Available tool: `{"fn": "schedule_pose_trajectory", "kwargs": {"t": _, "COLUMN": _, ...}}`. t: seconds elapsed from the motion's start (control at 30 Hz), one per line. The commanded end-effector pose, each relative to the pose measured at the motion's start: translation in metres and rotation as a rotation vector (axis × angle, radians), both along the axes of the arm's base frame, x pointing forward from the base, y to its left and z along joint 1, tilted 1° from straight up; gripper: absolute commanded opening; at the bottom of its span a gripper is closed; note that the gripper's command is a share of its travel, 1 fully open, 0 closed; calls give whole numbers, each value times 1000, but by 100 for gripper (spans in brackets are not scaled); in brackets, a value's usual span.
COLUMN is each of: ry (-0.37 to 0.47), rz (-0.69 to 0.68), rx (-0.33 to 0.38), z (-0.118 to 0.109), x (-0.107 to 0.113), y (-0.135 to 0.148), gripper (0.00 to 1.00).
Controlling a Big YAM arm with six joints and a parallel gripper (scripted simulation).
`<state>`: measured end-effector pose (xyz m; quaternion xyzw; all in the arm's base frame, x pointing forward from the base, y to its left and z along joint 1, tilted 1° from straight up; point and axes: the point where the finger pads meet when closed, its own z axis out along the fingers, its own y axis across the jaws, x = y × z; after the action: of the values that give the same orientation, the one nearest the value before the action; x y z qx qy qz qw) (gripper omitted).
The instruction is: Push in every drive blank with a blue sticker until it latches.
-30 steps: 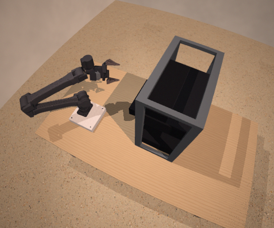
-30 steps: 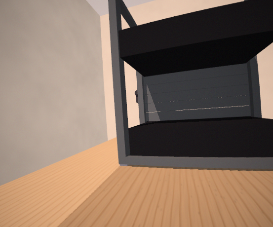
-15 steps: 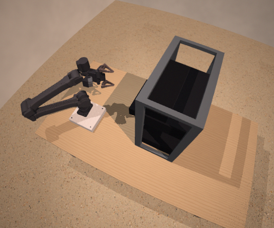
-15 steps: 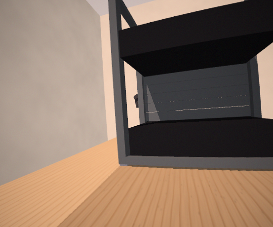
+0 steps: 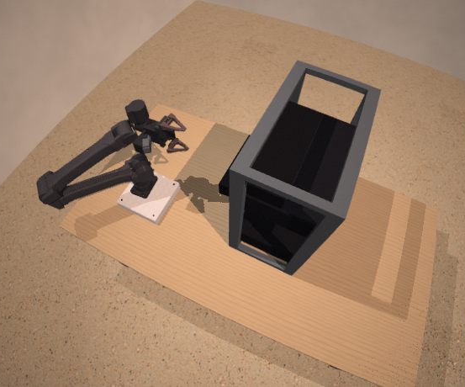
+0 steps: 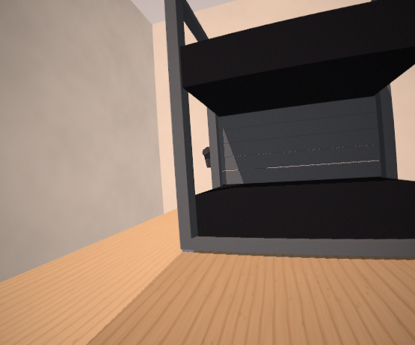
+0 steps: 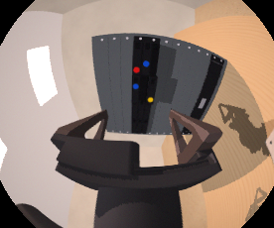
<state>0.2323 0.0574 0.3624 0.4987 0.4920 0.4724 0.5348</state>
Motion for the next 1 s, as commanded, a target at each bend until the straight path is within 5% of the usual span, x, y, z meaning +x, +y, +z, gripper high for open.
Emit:
{"fn": "schedule_pose_trajectory", "kwargs": {"t": 0.0, "ry": 12, "rz": 0, "rx": 33, "z": -12, "x": -3, "y": -1, "gripper": 100}}
{"fn": "schedule_pose_trajectory", "kwargs": {"t": 0.97, "ry": 10, "rz": -30, "rx": 64, "z": -14, "x": -5, "y": -8, "gripper": 100}}
